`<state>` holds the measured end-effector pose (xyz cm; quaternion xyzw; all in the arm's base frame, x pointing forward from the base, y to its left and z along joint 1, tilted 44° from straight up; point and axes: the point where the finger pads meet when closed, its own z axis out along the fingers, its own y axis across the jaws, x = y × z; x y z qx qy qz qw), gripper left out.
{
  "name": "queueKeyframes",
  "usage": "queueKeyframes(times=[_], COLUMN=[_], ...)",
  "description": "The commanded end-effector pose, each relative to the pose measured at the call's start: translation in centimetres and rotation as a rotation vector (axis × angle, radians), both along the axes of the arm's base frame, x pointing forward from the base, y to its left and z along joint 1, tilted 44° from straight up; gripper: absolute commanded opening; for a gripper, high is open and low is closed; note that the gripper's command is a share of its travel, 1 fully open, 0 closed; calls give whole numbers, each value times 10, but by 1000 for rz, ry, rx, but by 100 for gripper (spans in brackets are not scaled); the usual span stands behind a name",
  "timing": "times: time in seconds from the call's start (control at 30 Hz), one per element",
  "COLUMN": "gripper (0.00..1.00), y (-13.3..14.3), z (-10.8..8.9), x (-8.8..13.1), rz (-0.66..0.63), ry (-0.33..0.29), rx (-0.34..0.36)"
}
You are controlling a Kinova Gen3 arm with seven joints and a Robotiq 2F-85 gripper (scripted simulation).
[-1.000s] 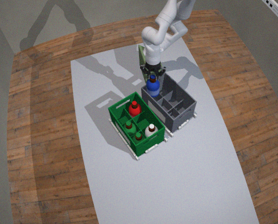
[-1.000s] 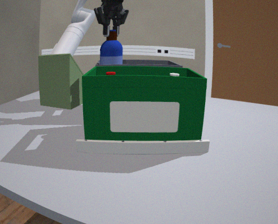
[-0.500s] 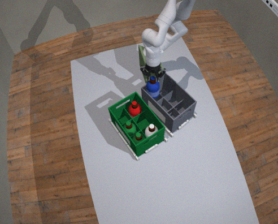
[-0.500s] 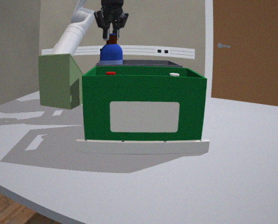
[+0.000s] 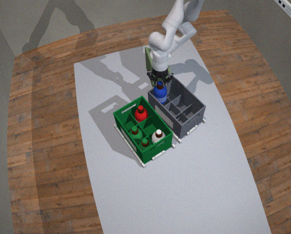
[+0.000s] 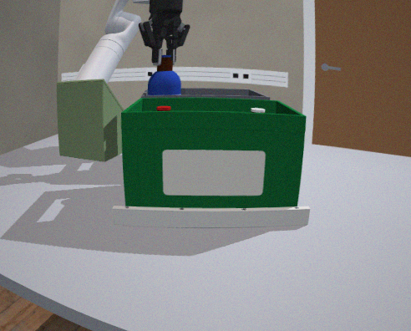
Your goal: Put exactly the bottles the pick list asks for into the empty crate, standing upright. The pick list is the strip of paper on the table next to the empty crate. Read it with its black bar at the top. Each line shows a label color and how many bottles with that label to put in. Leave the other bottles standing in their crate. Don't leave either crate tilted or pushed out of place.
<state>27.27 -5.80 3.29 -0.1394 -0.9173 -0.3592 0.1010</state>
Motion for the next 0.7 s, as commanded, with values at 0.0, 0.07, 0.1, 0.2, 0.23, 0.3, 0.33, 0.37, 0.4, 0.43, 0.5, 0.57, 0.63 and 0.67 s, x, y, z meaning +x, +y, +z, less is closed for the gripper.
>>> queueKeyframes(times=[0.0,0.07,0.1,0.2,0.23,0.3,0.33,0.37,0.4,0.43,0.5,0.57,0.63,0.67], gripper=[10,10,10,10,10,10,10,10,10,10,10,10,10,10], y=[1,3,4,6,6,8,8,8,8,9,10,12,13,14], z=[-2,-4,-4,-6,-7,-9,-9,-9,-9,-10,-11,-13,-14,-15], x=[0,0,0,0,0,-1,-1,-1,-1,-1,-1,-1,-1,-1], rz=[-1,-1,-1,-1,-1,-1,-1,-1,-1,-1,-1,-1,-1,-1], ry=[-1,-1,-1,-1,-1,-1,-1,-1,-1,-1,-1,-1,-1,-1], rx=[-1,-1,-1,-1,-1,-1,-1,-1,-1,-1,-1,-1,-1,-1])
